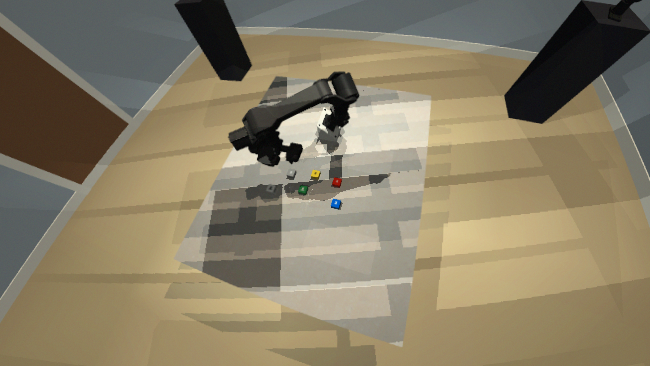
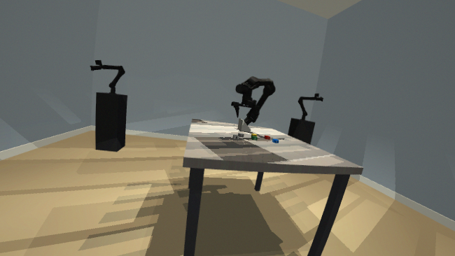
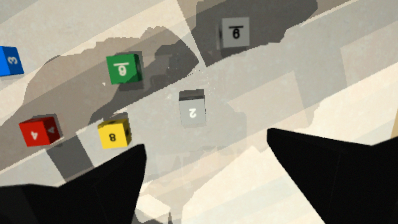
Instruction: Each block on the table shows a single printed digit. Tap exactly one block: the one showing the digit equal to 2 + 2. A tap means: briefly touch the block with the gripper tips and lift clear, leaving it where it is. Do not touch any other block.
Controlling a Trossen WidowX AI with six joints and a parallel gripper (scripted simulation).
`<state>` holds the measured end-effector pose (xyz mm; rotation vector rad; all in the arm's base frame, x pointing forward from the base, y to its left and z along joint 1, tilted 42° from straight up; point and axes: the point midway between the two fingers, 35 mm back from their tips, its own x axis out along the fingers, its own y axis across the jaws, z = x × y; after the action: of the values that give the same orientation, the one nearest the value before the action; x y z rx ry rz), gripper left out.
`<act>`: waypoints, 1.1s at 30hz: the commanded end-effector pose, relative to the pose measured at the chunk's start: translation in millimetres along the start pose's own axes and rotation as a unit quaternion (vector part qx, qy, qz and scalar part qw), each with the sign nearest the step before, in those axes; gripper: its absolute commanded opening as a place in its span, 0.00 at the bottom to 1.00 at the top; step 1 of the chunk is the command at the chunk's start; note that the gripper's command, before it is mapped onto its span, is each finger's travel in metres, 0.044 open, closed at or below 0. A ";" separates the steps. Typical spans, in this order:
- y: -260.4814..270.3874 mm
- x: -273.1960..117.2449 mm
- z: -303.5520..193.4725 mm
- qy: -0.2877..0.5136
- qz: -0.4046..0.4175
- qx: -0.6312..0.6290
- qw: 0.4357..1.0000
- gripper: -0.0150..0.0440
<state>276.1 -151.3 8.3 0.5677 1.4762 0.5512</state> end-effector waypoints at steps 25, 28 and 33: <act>113.0 0.6 -30.3 0.004 0.002 0.004 1.000 0.93; 113.0 0.6 -30.3 0.004 0.002 0.004 1.000 0.93; 118.1 0.3 -27.9 0.004 0.001 0.003 1.000 0.93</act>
<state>246.0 -65.2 81.4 0.5691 1.4901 0.5508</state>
